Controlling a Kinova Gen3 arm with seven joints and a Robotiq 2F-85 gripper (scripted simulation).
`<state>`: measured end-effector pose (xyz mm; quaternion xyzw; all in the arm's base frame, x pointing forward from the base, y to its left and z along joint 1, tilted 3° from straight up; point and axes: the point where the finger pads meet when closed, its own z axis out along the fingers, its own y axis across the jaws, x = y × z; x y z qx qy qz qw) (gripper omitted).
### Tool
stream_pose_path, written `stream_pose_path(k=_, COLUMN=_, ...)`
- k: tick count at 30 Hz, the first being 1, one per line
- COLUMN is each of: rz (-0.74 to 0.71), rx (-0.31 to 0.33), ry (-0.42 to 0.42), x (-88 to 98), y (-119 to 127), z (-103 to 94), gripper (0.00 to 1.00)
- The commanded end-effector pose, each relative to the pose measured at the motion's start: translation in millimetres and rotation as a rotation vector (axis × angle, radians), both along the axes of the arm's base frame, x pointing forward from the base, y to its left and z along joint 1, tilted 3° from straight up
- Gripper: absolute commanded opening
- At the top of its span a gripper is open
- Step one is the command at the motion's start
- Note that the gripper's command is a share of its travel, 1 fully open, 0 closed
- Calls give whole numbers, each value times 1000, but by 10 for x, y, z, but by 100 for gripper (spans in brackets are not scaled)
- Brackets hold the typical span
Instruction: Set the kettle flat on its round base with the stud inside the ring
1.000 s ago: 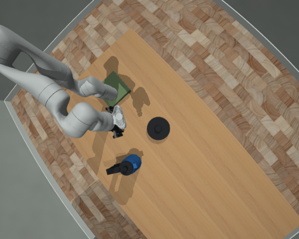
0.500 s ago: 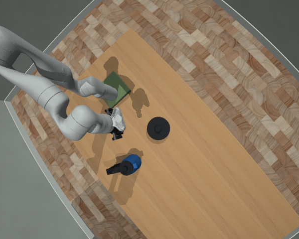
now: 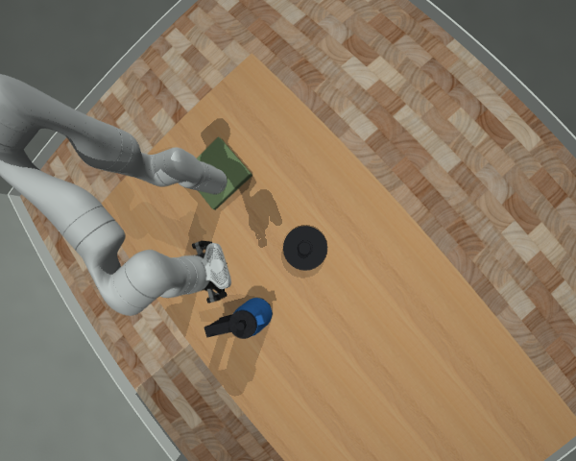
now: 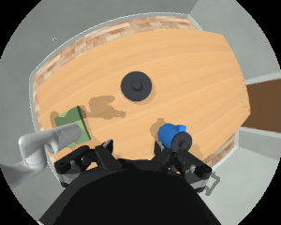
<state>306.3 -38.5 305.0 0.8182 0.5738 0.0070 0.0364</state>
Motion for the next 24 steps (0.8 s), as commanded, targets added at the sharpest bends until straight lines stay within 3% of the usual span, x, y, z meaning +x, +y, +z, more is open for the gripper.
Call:
stream_pose_path(k=1, rz=-14, rx=10, ry=9, x=164, y=-195, z=-17, gripper=80)
stream_pose_path(k=12, rz=-14, rx=10, ry=9, x=766, y=-991, z=43, gripper=80)
stream_pose_path(k=14, rz=-14, rx=10, ry=9, x=766, y=-991, z=43, gripper=80)
stream_pose_path(k=24, rz=-14, rx=10, ry=9, x=1139, y=-1483, z=80, gripper=80)
